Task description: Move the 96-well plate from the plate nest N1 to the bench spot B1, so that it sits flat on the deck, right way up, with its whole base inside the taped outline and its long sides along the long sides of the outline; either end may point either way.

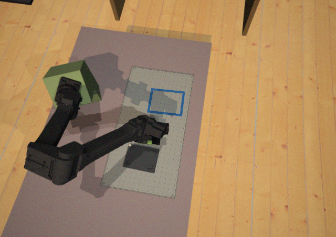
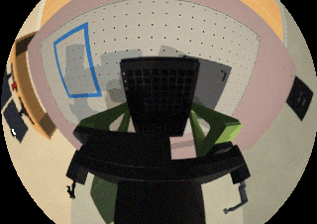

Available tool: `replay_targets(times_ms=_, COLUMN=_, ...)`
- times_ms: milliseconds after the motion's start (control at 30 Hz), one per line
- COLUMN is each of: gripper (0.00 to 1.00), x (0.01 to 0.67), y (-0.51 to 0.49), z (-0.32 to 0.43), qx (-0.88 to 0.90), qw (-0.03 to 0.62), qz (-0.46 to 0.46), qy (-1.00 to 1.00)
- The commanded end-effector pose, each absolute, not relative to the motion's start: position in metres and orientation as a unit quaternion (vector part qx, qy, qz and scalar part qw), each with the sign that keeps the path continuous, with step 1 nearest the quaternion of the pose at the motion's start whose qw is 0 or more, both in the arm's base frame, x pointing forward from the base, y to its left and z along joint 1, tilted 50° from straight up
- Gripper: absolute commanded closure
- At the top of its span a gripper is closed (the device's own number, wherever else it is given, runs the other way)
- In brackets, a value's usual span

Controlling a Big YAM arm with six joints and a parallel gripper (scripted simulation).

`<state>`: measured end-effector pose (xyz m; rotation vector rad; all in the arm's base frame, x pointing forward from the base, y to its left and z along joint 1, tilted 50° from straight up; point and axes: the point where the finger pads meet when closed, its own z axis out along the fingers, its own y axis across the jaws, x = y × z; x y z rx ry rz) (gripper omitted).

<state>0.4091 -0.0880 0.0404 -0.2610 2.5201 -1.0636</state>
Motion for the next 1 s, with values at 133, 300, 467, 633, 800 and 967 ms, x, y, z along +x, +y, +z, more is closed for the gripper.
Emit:
replay_targets(times_ms=133, gripper=1.00, x=0.423, y=-0.058, z=0.028, qx=-0.092, qw=0.213, qz=-0.373, qy=0.898)
replay_targets(times_ms=300, gripper=1.00, x=0.426, y=-0.048, z=0.019, qx=-0.092, qw=0.214, qz=-0.373, qy=0.898)
replay_targets(times_ms=467, gripper=1.00, x=0.428, y=-0.038, z=0.010, qx=-0.093, qw=0.213, qz=-0.373, qy=0.898)
replay_targets(times_ms=633, gripper=1.00, x=0.430, y=-0.026, z=-0.001, qx=-0.095, qw=0.209, qz=-0.373, qy=0.899)
replay_targets(times_ms=800, gripper=1.00, x=0.431, y=-0.013, z=-0.013, qx=-0.097, qw=0.204, qz=-0.374, qy=0.900)
replay_targets(times_ms=967, gripper=1.00, x=0.434, y=-0.006, z=-0.020, qx=-0.097, qw=0.204, qz=-0.374, qy=0.899)
